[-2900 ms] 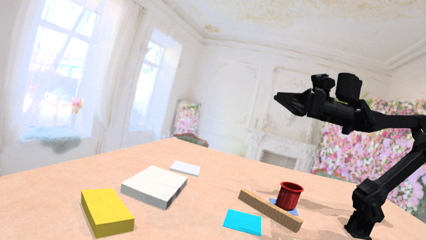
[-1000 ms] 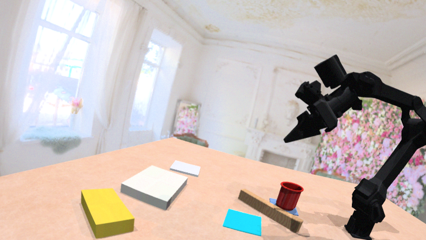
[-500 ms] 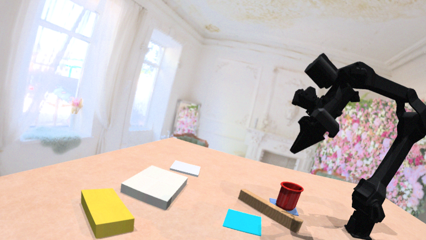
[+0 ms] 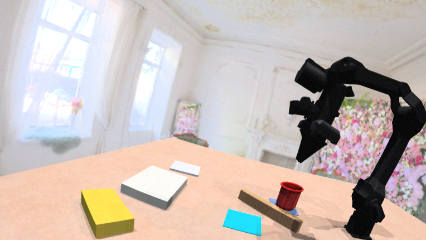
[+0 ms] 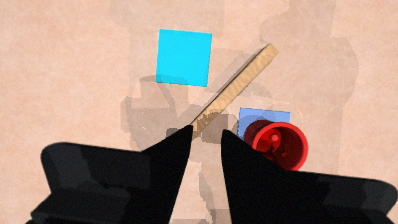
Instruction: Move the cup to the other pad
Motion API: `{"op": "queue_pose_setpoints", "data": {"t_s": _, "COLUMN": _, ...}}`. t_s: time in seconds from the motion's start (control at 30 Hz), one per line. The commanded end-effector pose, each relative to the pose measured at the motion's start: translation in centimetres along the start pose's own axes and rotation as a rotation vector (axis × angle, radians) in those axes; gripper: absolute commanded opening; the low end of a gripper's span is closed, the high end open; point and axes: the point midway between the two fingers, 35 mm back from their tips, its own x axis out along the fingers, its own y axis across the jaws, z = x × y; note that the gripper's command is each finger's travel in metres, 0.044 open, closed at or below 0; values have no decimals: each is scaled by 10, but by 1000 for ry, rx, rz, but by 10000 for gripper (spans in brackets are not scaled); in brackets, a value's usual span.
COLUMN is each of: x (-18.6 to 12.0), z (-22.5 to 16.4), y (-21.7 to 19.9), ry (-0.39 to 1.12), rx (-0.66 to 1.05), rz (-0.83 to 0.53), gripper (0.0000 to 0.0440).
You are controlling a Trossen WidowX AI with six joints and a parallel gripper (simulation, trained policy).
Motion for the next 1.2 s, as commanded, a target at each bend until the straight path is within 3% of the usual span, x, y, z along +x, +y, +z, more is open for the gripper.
{"op": "queue_pose_setpoints", "data": {"t_s": 0.0, "x": 2, "z": -2, "y": -5, "ry": 43, "rx": -18, "rz": -19, "gripper": 102}}
{"op": "queue_pose_setpoints", "data": {"t_s": 0.5, "x": 23, "z": -21, "y": -28, "ry": 220, "rx": -62, "rz": -63, "gripper": 118}}
{"op": "queue_pose_setpoints", "data": {"t_s": 1.17, "x": 60, "z": -42, "y": -54, "ry": 333, "rx": -112, "rz": -74, "gripper": 170}}
